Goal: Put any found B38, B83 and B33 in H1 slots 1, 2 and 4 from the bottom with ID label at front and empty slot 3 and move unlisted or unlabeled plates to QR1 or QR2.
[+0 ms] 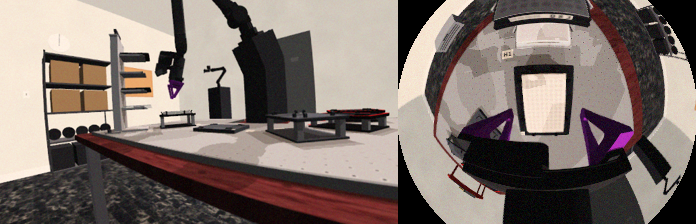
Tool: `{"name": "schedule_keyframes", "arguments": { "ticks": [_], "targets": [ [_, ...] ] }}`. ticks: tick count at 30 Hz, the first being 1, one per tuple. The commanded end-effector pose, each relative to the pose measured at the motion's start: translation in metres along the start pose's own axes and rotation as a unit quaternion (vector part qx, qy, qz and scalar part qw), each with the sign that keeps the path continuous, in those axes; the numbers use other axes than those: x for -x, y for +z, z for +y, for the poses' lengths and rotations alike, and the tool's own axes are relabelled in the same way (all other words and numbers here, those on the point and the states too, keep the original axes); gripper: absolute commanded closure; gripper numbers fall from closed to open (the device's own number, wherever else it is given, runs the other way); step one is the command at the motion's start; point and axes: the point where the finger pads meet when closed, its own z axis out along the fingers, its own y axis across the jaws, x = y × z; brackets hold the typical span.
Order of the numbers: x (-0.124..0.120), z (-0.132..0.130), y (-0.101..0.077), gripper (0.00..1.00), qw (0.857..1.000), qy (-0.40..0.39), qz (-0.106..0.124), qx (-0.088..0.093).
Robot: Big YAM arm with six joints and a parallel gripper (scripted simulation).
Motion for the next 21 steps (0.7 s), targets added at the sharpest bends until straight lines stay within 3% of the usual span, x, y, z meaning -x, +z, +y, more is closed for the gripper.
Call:
{"name": "schedule_keyframes", "arguments": {
  "ticks": [1,2,4,8,21],
  "targets": [
    [-0.005,0.008,0.002,0.00,0.999,-0.013,0.048,0.007],
    [-0.012,0.008,0.006,0.00,0.997,-0.011,0.069,0.008],
    [-0.012,0.008,0.006,0.00,0.997,-0.011,0.069,0.008],
    [-0.011,0.008,0.007,0.00,0.993,-0.012,0.114,0.008],
    [-0.009,0.008,0.023,0.00,0.995,-0.005,0.103,0.006]
  ]
}}
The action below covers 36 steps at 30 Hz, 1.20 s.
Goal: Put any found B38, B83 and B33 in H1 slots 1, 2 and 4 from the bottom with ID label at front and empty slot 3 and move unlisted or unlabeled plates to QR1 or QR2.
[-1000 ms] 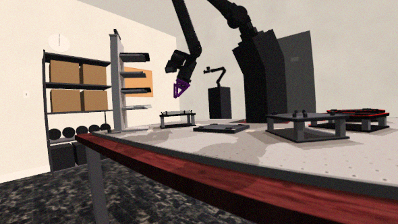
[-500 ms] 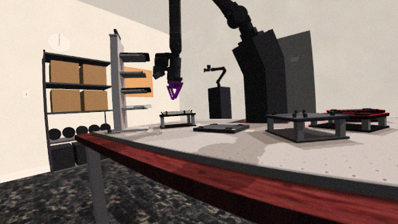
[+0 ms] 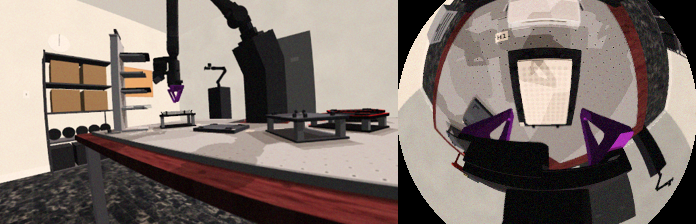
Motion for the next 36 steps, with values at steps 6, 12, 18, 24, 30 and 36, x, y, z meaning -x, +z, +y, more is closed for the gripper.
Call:
{"name": "schedule_keyframes", "arguments": {
  "ticks": [6,12,18,24,30,36],
  "targets": [
    [0.008,0.006,0.013,0.00,1.000,-0.003,-0.008,0.001],
    [0.008,0.006,0.021,0.00,1.000,-0.003,-0.007,0.001],
    [0.006,0.006,0.026,0.00,1.000,-0.004,-0.005,0.001],
    [0.007,0.006,0.034,0.00,1.000,-0.003,-0.007,0.001],
    [0.006,0.006,0.042,0.00,1.000,-0.003,-0.006,0.001],
    [0.006,0.007,0.047,0.00,1.000,-0.004,-0.006,0.001]
  ]
}}
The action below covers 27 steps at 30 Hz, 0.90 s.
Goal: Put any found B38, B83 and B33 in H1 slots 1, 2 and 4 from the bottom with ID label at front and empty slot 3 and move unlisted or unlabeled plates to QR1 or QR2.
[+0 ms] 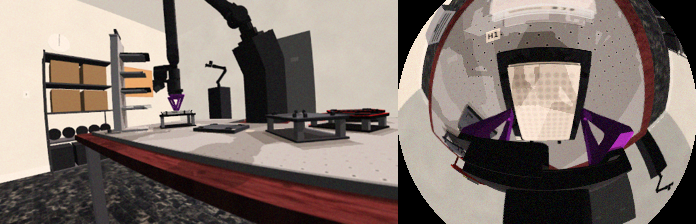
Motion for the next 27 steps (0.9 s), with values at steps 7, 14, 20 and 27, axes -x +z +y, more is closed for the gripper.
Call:
{"name": "schedule_keyframes", "arguments": {
  "ticks": [7,14,20,27],
  "targets": [
    [0.005,0.007,0.016,0.00,1.000,-0.003,-0.005,0.001],
    [0.006,0.001,0.010,0.00,1.000,-0.002,-0.006,-0.001],
    [0.006,0.001,0.010,0.14,1.000,-0.002,-0.006,-0.001],
    [0.006,0.001,0.010,0.14,1.000,-0.002,-0.006,-0.001]
  ]
}}
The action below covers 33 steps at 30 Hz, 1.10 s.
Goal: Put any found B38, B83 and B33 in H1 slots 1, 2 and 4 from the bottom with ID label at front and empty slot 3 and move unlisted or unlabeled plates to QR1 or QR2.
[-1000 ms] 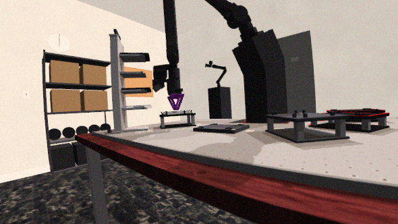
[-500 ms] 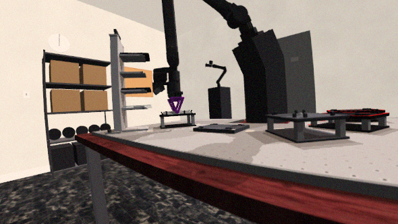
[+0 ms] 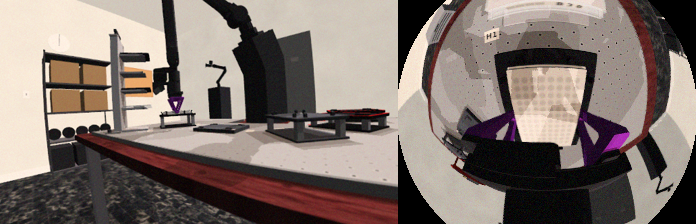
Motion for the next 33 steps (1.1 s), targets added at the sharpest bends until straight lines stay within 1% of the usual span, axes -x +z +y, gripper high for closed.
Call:
{"name": "schedule_keyframes", "arguments": {
  "ticks": [1,11,12,13,15,22,23,24,25,26,33],
  "targets": [
    [0.004,-0.001,-0.001,0.14,1.000,-0.001,-0.005,-0.004],
    [0.004,-0.001,-0.001,0.14,1.000,-0.001,-0.005,-0.004],
    [-0.004,0.005,0.005,0.14,1.000,-0.004,0.006,-0.001],
    [-0.003,0.005,0.001,0.14,1.000,-0.004,0.006,-0.001],
    [0.007,0.003,-0.011,0.14,1.000,-0.004,-0.005,-0.004],
    [0.007,0.000,-0.017,0.14,1.000,-0.004,-0.005,-0.005],
    [-0.008,0.000,-0.005,0.14,1.000,-0.002,0.010,-0.002],
    [-0.005,0.000,-0.010,0.14,1.000,-0.002,0.008,-0.003],
    [0.003,-0.001,-0.017,0.14,1.000,-0.003,-0.001,-0.004],
    [0.006,-0.002,-0.021,0.14,1.000,-0.003,-0.005,-0.005],
    [0.006,-0.006,-0.028,0.14,1.000,0.000,-0.006,-0.007]
  ]
}}
